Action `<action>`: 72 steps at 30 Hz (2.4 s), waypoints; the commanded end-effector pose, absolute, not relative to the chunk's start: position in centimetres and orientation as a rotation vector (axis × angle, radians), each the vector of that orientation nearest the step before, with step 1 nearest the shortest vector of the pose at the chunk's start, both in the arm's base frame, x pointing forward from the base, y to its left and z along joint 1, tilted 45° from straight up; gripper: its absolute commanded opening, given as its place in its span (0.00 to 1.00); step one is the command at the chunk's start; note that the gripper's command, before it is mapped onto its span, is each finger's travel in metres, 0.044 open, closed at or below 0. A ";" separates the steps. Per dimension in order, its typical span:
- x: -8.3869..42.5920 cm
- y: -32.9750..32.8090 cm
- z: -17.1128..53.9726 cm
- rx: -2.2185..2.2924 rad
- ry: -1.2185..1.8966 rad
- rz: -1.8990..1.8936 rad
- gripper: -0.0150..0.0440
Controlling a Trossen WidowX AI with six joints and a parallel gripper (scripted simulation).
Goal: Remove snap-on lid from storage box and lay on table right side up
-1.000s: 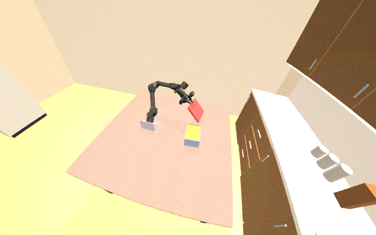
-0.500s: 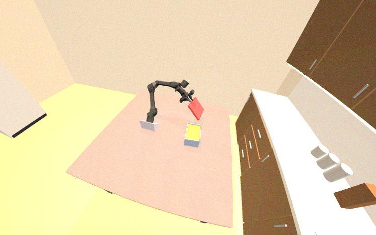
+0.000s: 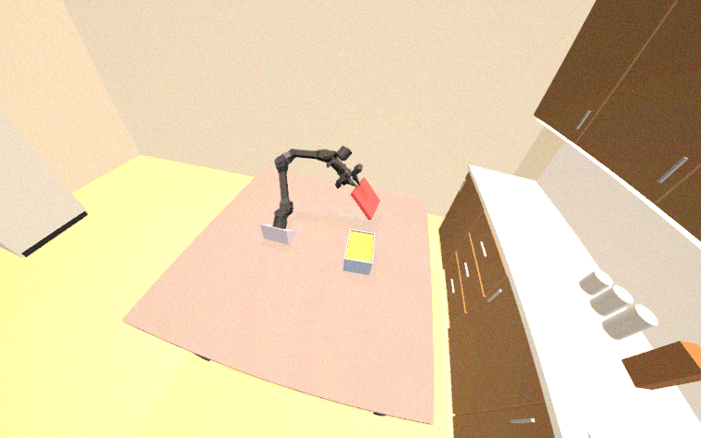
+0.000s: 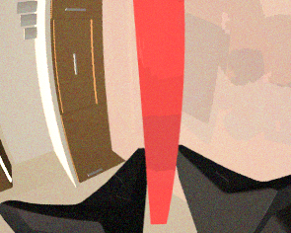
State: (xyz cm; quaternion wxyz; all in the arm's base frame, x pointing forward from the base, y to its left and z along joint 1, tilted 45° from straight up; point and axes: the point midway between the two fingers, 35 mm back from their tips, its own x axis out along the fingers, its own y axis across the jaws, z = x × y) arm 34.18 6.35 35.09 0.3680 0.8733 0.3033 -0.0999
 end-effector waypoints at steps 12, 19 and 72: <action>34.1 7.1 35.4 2.248 0.758 -0.254 0.25; 34.2 7.6 34.7 2.248 0.758 -0.253 0.25; 34.4 10.6 31.9 2.251 0.758 -0.250 0.25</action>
